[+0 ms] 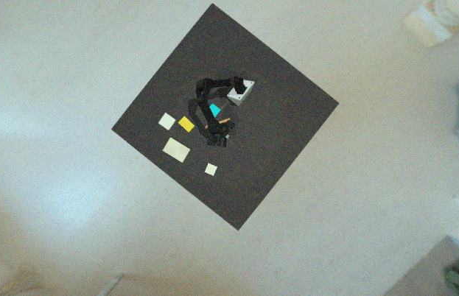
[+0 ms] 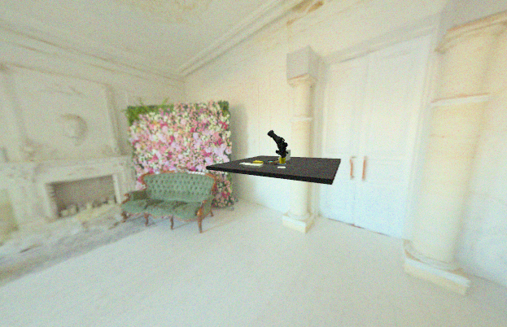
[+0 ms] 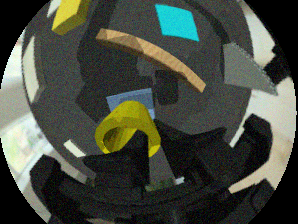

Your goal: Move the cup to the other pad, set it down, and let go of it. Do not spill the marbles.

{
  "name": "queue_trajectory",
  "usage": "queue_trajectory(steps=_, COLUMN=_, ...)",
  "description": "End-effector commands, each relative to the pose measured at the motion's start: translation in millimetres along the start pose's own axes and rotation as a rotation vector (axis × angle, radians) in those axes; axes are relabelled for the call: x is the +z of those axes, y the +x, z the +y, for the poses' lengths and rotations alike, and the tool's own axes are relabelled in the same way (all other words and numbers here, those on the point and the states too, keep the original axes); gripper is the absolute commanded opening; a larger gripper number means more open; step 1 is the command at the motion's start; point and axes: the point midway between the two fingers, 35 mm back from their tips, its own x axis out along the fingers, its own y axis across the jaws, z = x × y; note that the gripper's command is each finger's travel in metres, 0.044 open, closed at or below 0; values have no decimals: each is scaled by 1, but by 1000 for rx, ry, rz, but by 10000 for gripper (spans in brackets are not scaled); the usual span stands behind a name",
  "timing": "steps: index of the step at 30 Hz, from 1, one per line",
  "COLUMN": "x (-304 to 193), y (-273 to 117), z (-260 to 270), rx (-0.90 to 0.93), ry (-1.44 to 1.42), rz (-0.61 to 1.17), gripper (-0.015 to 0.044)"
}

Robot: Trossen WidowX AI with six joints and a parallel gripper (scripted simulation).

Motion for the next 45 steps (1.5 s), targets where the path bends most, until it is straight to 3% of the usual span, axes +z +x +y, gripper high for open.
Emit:
queue_trajectory(steps=1, x=-1, y=-14, z=2, rx=3, ry=6, rz=6, gripper=0)
queue_trajectory(steps=10, x=-1, y=-45, z=0, rx=2, ry=1, rz=3, gripper=0)
queue_trajectory(steps=45, x=23, y=-43, z=-15, rx=2, ry=-2, rz=1, gripper=0)
